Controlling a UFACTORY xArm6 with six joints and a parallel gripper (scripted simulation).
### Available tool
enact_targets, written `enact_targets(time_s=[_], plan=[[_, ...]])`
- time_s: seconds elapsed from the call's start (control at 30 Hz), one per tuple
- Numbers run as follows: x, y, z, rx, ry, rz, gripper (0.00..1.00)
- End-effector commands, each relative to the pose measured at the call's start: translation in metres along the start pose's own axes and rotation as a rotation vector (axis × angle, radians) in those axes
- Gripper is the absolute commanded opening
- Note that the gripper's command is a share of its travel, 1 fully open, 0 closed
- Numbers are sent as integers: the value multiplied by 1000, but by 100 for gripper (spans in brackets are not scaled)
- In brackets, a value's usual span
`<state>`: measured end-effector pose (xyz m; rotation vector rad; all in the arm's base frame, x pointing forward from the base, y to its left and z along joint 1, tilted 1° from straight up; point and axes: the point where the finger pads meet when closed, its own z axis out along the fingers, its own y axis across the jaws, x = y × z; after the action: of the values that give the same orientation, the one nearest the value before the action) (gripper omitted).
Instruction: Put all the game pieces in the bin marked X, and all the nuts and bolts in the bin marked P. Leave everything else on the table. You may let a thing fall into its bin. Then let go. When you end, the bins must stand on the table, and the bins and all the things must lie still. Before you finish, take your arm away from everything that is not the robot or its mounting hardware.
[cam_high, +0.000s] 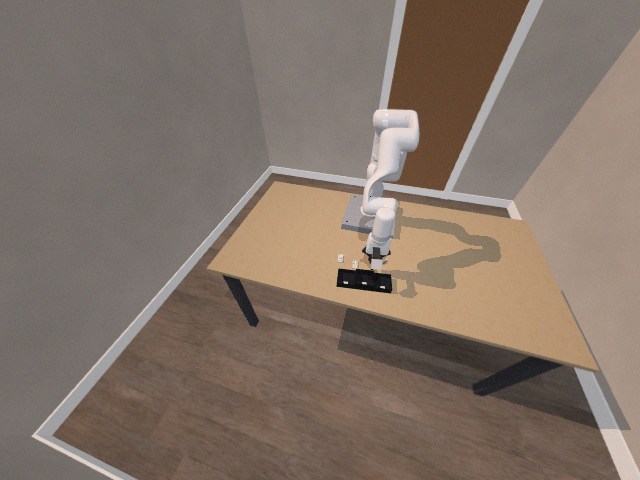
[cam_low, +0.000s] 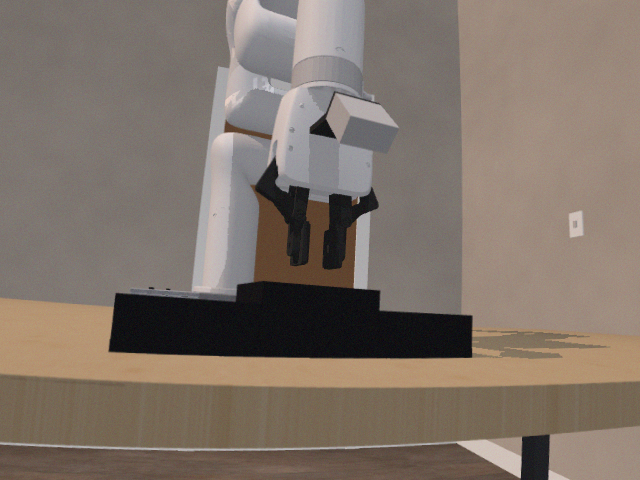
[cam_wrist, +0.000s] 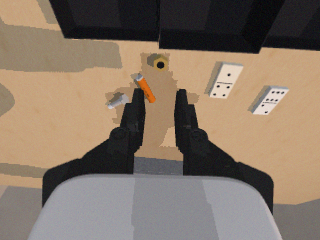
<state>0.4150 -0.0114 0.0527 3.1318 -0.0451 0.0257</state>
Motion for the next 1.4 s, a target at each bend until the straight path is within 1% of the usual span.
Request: enact_targets(time_s=[0.0, 0.77, 1.17, 1.23, 1.3, 1.37], plan=[[2, 0, -1, 0, 4, 0, 30], [2, 0, -1, 0, 4, 0, 30], [3, 0, 47, 0, 4, 0, 30], [3, 0, 47, 0, 4, 0, 30], [3, 0, 55, 0, 4, 0, 30], [3, 0, 55, 0, 4, 0, 30]])
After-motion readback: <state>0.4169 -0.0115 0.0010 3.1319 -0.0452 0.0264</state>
